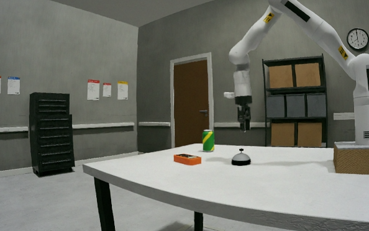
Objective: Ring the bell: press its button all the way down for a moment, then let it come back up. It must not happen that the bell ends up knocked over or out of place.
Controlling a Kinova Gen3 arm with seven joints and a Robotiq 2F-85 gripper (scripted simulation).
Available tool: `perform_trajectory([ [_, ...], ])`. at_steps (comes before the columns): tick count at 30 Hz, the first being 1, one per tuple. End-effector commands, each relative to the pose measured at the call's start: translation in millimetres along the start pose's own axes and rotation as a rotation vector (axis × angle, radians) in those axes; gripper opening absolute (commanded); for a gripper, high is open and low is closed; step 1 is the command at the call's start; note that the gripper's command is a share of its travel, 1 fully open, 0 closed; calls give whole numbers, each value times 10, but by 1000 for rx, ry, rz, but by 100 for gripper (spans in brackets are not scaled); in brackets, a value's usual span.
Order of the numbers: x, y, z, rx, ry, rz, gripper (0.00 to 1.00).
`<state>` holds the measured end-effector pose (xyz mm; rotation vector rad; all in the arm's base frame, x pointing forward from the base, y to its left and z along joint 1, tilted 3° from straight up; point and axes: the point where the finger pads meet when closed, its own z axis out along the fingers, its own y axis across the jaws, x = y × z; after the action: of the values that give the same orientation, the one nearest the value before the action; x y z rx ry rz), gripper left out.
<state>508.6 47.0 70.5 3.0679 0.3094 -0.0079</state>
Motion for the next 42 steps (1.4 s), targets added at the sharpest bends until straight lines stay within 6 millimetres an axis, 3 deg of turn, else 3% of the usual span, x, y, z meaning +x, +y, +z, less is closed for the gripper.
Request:
perform_trajectory([
  [1,76,-196,-115,9,31,-28,100],
  [10,97,-265,-138,14,41,-35,100],
  [11,97,-265,-138,14,41,-35,10],
  [42,97,-265,-138,14,41,-35,10],
])
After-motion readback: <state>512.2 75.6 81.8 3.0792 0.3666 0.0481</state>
